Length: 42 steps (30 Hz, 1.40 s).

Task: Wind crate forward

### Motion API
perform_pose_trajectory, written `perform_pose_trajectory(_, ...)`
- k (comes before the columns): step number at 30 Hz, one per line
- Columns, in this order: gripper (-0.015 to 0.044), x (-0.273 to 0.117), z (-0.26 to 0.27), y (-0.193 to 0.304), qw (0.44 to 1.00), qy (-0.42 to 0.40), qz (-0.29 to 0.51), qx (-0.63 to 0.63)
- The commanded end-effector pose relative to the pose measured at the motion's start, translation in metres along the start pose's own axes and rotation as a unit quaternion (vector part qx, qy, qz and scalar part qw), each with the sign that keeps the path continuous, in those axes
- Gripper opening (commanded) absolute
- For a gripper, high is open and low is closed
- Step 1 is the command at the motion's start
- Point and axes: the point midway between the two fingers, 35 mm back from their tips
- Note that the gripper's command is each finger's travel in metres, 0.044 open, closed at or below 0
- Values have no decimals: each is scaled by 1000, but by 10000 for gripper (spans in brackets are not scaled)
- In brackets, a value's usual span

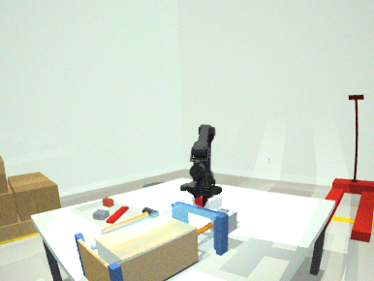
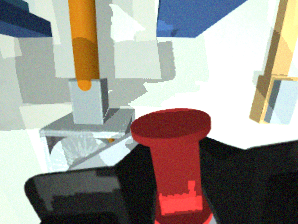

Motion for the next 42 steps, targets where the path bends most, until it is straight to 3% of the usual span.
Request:
perform_pose_trajectory(1,0,3,1,2,1000,-2,4,2)
perform_pose_trajectory(42,0,3,16,-34,1000,-3,3,2)
Point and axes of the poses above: the point midway between the two fingers, 35 mm back from their tips, its own x axis out along the fingers, its own z axis across the jaws, y = z × x, and after that the axes turned 10 degrees about -x, right-handed
